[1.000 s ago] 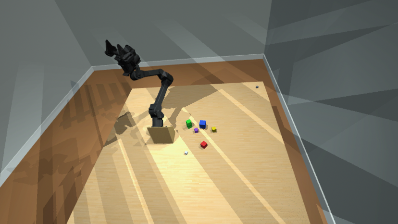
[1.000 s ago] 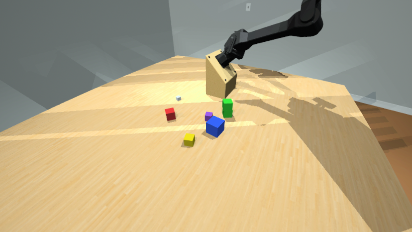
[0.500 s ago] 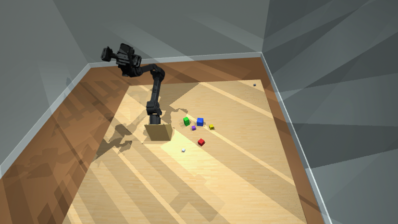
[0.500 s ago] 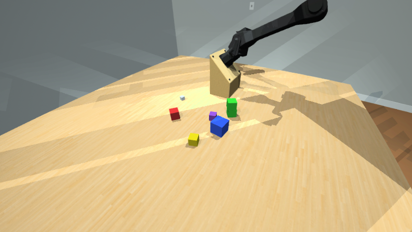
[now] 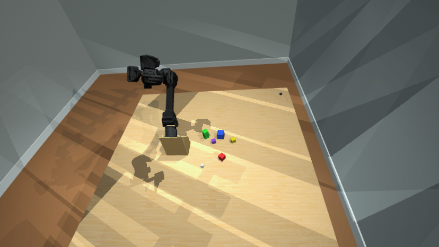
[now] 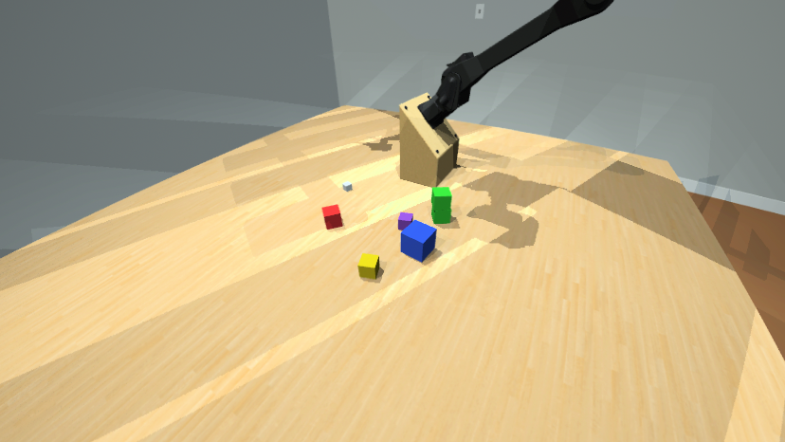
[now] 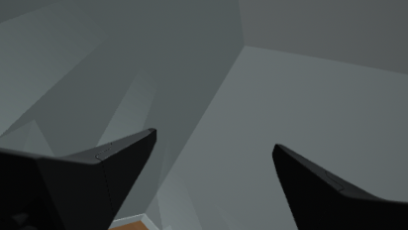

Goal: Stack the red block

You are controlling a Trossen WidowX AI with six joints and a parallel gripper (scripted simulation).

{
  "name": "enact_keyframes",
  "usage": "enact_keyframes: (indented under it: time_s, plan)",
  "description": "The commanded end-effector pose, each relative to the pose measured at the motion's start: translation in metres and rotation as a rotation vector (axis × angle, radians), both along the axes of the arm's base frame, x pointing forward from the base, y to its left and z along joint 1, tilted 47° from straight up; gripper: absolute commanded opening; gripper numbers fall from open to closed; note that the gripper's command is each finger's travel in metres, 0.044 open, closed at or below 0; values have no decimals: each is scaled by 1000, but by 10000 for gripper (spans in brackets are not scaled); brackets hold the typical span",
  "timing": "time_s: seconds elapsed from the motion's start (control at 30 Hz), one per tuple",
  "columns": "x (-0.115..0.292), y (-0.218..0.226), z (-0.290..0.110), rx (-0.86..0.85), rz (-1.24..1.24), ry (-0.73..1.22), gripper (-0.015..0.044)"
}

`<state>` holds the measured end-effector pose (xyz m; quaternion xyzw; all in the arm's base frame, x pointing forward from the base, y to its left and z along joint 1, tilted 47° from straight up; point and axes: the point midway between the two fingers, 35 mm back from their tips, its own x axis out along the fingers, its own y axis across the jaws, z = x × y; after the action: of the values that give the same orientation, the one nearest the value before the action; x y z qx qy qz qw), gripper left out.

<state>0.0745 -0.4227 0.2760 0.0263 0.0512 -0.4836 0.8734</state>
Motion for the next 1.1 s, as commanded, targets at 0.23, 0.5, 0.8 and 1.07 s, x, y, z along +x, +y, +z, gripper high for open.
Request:
enact_keyframes:
  time_s: [0.23,0.5,0.8,1.07]
  plan:
    - [107,18,-91,398,257,-1,440]
    - [181,73,-162,729,443,67,440]
    - [236,163,-231,1095,609,218,440]
    - [256,255,-277,1405,700,419,440]
